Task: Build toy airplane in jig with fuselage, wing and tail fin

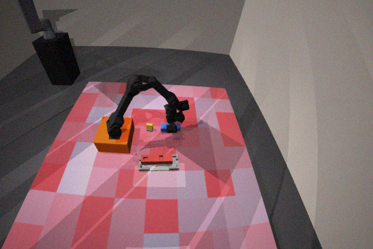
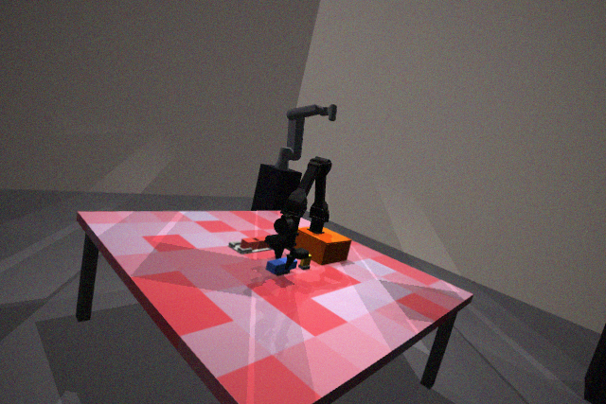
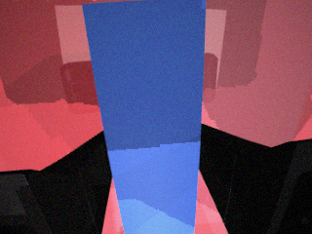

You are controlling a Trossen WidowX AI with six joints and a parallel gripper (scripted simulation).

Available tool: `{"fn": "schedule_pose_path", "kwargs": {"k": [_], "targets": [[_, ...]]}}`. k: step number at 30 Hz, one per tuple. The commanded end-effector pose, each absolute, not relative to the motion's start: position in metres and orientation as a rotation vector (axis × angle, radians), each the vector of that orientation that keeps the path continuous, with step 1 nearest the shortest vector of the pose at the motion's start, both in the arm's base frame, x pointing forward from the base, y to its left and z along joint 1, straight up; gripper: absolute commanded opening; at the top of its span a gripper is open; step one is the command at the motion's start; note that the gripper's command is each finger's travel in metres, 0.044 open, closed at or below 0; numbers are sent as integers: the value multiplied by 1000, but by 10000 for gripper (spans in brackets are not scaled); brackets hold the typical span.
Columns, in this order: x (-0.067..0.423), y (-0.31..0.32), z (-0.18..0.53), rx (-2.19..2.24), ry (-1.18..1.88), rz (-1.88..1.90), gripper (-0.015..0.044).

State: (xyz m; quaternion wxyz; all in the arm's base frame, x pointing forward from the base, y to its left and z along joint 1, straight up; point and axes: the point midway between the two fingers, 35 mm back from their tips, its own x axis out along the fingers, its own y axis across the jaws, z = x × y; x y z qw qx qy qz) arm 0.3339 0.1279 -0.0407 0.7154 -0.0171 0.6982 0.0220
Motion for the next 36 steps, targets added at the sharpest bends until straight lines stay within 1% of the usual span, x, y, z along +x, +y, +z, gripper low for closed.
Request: {"fn": "schedule_pose_path", "kwargs": {"k": [1, 4, 36], "targets": [[334, 128, -40, -33, 1544, 53, 72], [334, 127, -34, -32, 1539, 73, 0], [336, 128, 56, -32, 1540, 64, 0]]}}
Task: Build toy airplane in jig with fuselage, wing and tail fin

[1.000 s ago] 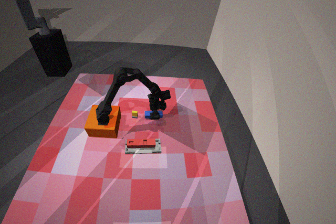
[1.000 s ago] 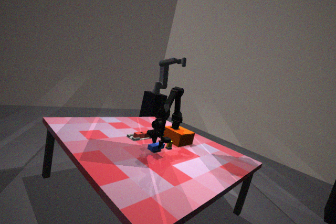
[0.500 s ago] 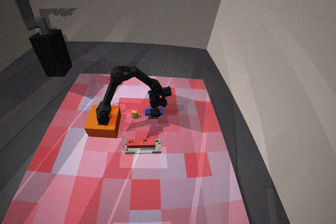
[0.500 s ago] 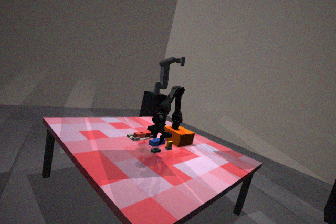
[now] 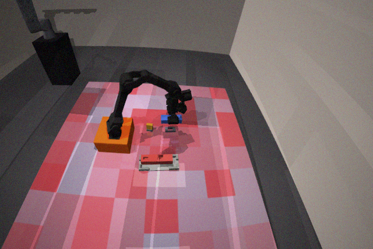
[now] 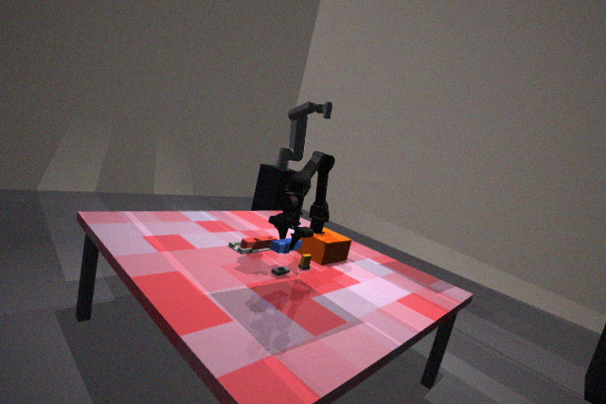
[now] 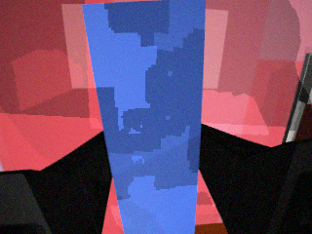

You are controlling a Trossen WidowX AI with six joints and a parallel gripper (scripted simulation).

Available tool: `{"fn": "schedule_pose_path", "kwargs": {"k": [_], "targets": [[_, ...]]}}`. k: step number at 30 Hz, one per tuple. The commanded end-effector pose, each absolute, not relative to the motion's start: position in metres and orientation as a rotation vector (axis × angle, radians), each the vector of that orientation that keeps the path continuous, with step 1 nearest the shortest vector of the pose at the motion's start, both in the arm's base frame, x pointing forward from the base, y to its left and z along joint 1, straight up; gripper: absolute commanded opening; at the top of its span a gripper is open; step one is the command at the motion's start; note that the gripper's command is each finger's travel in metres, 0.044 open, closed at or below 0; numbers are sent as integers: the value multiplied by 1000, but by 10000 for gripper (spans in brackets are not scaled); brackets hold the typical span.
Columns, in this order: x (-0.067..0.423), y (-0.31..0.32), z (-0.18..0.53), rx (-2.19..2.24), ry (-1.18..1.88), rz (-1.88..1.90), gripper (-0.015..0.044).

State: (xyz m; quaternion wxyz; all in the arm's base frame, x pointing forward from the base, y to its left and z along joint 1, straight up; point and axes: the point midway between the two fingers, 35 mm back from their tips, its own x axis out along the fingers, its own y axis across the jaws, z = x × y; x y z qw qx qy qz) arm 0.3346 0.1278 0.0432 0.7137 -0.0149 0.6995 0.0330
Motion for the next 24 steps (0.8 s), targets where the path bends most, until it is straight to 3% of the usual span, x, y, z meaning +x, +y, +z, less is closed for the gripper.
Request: {"fn": "schedule_pose_path", "kwargs": {"k": [1, 24], "targets": [[336, 128, 59, -32, 1540, 62, 0], [336, 93, 80, -196, 1535, 202, 0]]}}
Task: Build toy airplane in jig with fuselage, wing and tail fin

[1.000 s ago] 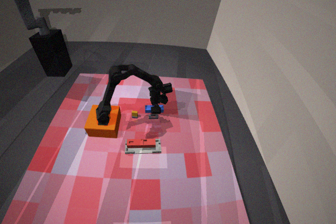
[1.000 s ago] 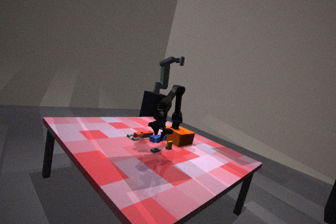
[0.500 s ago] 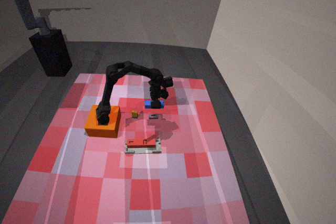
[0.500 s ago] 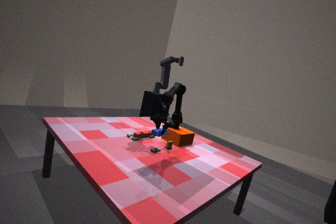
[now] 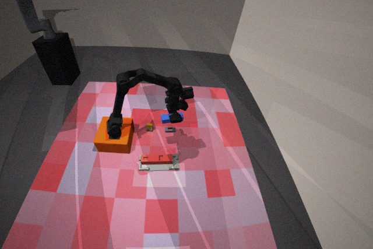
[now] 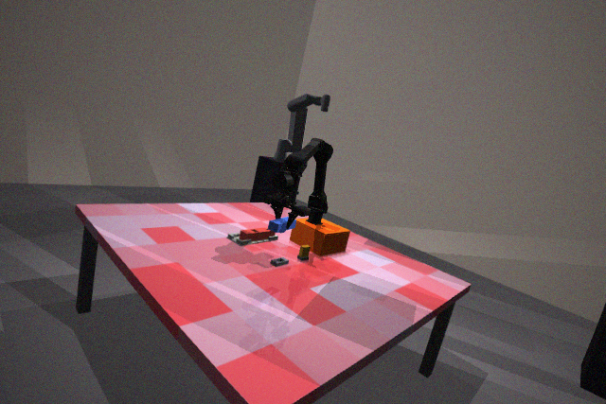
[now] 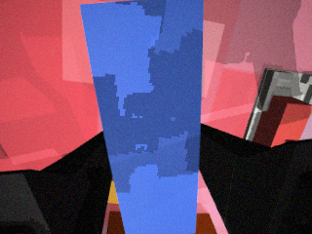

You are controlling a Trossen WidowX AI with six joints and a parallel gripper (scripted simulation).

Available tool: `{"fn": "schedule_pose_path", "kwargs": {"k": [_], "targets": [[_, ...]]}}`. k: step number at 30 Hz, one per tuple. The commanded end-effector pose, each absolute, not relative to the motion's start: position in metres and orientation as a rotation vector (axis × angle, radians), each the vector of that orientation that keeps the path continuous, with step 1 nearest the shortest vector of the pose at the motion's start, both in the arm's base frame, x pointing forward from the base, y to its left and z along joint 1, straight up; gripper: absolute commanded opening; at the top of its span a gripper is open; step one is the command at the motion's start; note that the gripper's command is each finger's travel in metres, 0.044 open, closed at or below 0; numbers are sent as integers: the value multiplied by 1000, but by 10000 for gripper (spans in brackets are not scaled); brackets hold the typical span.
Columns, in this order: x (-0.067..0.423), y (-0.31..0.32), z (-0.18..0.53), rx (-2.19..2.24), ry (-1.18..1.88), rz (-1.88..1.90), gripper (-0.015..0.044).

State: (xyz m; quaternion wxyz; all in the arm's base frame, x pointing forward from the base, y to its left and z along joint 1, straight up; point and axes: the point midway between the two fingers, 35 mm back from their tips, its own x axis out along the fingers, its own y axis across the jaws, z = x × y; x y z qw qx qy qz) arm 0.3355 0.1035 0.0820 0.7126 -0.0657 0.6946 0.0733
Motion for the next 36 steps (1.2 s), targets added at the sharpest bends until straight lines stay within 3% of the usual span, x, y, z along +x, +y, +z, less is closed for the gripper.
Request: {"fn": "schedule_pose_path", "kwargs": {"k": [1, 36], "targets": [[336, 90, 79, -212, 1533, 217, 0], [322, -23, 57, -767, 1415, 742, 0]]}}
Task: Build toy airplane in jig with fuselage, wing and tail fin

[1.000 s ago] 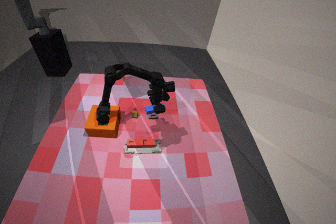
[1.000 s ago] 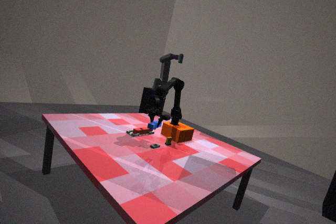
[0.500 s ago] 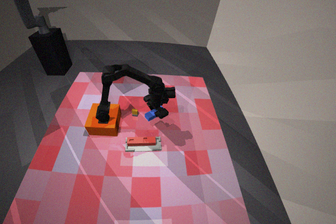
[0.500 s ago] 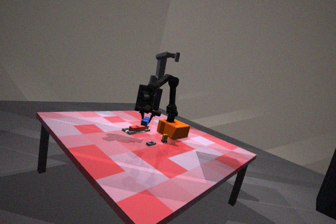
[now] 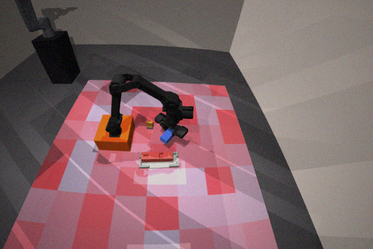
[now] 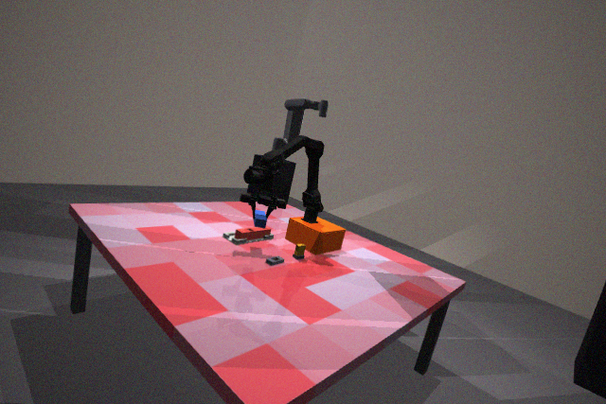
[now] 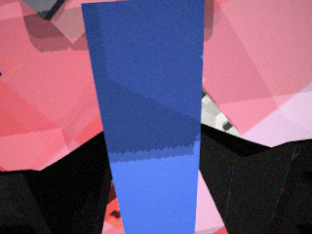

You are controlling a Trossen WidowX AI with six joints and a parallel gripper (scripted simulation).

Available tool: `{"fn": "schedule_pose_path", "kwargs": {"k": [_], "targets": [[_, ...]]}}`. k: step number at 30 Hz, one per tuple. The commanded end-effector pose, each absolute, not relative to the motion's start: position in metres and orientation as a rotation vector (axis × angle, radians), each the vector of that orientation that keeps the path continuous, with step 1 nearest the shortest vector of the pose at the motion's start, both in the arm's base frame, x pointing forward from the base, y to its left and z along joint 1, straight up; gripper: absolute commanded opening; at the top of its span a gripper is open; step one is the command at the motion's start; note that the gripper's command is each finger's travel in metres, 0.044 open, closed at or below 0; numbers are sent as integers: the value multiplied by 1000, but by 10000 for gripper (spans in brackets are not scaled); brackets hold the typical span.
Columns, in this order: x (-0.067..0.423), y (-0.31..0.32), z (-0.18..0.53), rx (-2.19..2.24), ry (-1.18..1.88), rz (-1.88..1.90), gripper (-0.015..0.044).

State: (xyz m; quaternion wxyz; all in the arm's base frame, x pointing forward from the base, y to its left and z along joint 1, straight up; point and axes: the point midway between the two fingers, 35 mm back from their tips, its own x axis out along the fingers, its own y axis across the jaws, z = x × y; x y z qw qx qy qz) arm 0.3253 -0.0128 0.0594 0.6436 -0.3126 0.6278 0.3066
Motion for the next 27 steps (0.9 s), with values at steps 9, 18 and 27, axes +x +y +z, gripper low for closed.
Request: {"fn": "schedule_pose_path", "kwargs": {"k": [9, 18, 27], "targets": [[311, -50, 52, -910, 1361, 879, 0], [299, -75, 46, -1051, 1298, 1016, 0], [284, -99, 40, -1190, 1225, 1152, 0]]}}
